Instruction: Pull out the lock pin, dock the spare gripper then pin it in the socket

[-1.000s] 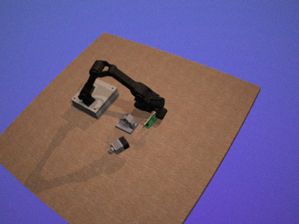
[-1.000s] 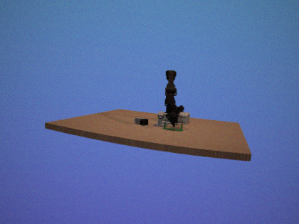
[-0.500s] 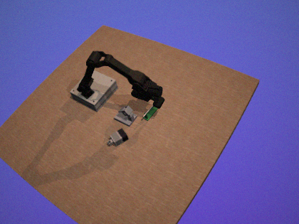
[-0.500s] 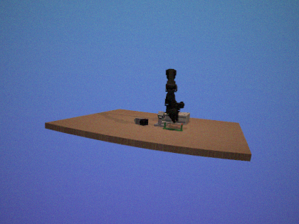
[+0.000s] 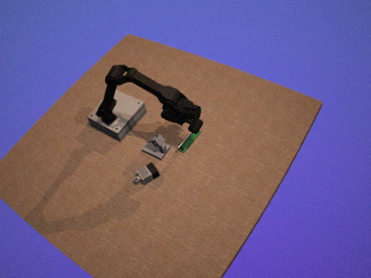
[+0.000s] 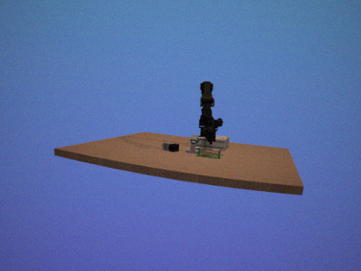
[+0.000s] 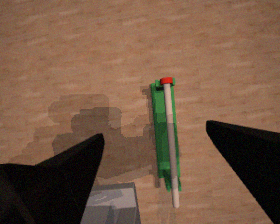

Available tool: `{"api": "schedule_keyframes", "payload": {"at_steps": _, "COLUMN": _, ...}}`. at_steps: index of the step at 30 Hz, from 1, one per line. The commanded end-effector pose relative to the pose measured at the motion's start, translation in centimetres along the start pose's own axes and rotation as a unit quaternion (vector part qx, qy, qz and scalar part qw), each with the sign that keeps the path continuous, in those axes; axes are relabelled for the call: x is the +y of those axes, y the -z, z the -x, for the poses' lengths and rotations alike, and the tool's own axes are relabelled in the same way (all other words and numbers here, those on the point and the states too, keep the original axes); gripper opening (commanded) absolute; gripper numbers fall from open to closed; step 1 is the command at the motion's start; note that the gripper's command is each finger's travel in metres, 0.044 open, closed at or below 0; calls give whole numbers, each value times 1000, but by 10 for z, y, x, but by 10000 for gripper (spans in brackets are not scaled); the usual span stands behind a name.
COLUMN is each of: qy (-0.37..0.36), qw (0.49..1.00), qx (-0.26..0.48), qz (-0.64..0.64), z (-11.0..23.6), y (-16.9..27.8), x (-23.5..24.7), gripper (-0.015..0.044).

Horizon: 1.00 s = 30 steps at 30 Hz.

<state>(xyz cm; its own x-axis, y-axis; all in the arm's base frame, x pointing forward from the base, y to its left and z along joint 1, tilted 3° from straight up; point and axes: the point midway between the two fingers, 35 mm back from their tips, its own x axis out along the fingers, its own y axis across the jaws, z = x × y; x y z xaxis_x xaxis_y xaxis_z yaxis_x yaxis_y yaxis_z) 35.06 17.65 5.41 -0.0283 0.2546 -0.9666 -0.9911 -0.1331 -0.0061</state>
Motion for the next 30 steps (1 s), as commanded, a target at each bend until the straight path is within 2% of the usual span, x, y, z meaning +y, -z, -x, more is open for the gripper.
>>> {"api": "schedule_keyframes", "payload": {"at_steps": 1, "qy": 1, "qw": 1000, "qx": 0, "qz": 0, "z": 10, "y": -3, "x": 0, "gripper": 440}}
{"api": "schedule_keyframes", "payload": {"at_steps": 14, "qy": -11, "qw": 1000, "qx": 3, "qz": -1, "z": 32, "y": -9, "x": 6, "gripper": 440}}
{"api": "schedule_keyframes", "payload": {"at_steps": 17, "qy": -12, "qw": 1000, "qx": 3, "qz": -1, "z": 27, "y": -7, "x": 6, "gripper": 440}}
{"api": "schedule_keyframes", "payload": {"at_steps": 26, "qy": -12, "qw": 1000, "qx": 3, "qz": -1, "z": 78, "y": -23, "x": 8, "gripper": 440}}
{"api": "schedule_keyframes", "payload": {"at_steps": 30, "qy": -12, "qw": 1000, "qx": 3, "qz": -1, "z": 82, "y": -24, "x": 9, "gripper": 440}}
